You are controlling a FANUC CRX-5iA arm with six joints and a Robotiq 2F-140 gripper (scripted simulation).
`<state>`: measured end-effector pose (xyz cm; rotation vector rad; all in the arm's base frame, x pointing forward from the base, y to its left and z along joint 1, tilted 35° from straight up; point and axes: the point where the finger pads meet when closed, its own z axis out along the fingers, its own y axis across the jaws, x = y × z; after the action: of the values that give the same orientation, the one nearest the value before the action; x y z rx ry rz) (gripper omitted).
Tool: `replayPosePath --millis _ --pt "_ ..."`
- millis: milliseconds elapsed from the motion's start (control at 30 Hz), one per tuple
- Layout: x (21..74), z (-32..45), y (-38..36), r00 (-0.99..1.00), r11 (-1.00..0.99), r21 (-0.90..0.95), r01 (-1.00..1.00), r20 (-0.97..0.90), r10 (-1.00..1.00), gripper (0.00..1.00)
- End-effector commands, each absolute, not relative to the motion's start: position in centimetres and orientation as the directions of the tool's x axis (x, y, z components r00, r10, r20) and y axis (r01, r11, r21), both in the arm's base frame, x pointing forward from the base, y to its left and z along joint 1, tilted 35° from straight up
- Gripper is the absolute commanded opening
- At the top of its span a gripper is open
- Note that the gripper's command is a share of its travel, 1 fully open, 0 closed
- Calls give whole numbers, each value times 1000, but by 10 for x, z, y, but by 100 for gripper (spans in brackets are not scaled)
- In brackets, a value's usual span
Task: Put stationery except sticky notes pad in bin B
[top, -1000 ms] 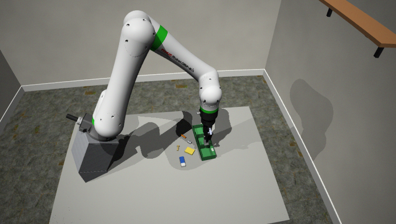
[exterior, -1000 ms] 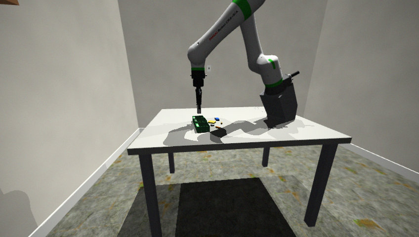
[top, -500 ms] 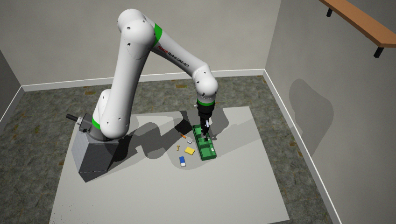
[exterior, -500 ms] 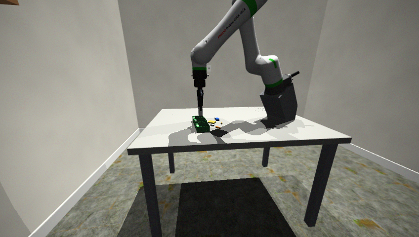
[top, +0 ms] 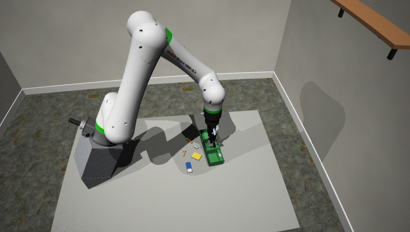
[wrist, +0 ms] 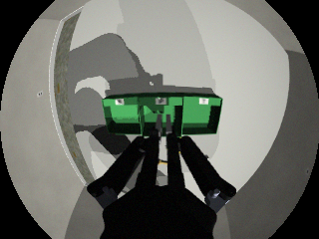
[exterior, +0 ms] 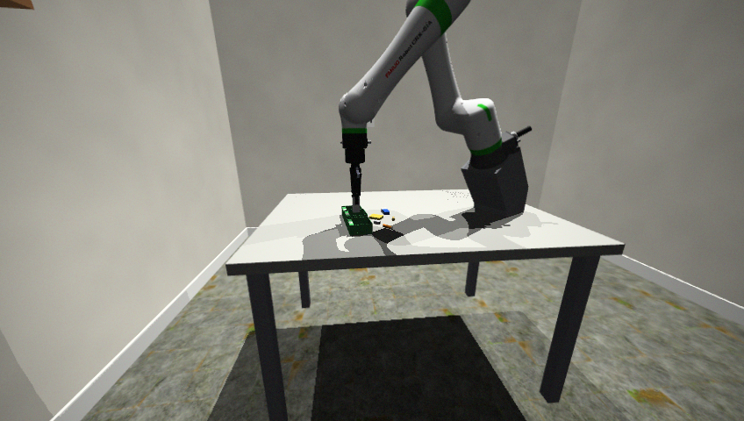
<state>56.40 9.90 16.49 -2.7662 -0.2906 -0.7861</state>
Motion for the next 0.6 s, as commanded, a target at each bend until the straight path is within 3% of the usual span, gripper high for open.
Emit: replayPosePath --millis 0,567 --pt "569 156 102 834 -949 -184 257 538 122 5" --pt "579 141 108 834 -949 -184 257 538 122 5"
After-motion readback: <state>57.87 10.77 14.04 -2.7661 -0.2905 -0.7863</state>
